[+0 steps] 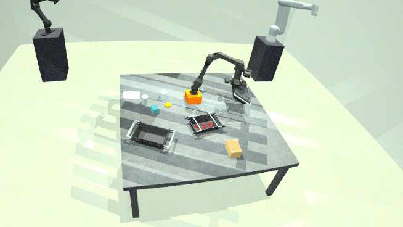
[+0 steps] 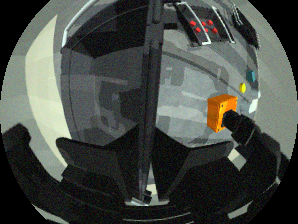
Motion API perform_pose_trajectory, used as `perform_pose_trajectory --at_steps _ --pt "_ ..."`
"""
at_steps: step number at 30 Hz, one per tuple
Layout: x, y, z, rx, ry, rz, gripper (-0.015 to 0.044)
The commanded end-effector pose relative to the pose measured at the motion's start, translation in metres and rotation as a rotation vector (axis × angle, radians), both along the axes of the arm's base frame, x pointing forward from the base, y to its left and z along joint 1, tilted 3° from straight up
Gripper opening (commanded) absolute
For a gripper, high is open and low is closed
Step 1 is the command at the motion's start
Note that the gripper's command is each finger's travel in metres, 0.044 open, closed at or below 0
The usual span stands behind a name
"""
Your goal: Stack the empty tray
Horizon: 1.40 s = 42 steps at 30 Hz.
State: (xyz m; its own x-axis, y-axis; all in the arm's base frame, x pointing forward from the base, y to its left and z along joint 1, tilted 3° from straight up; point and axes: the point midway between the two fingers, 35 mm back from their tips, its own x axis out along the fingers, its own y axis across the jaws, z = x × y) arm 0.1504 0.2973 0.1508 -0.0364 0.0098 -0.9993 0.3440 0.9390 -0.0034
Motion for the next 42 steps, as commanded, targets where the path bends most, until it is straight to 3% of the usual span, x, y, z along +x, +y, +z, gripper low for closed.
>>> perform_pose_trajectory --at_steps 1,9,42 --pt "0.001 0.002 0.002 0.008 -0.006 0.004 0.0000" --pt "0.004 0.000 0.002 0.008 -0.006 -0.004 0.0000" --pt "0.108 -0.082 0.001 -0.007 -0.017 -0.378 0.0000"
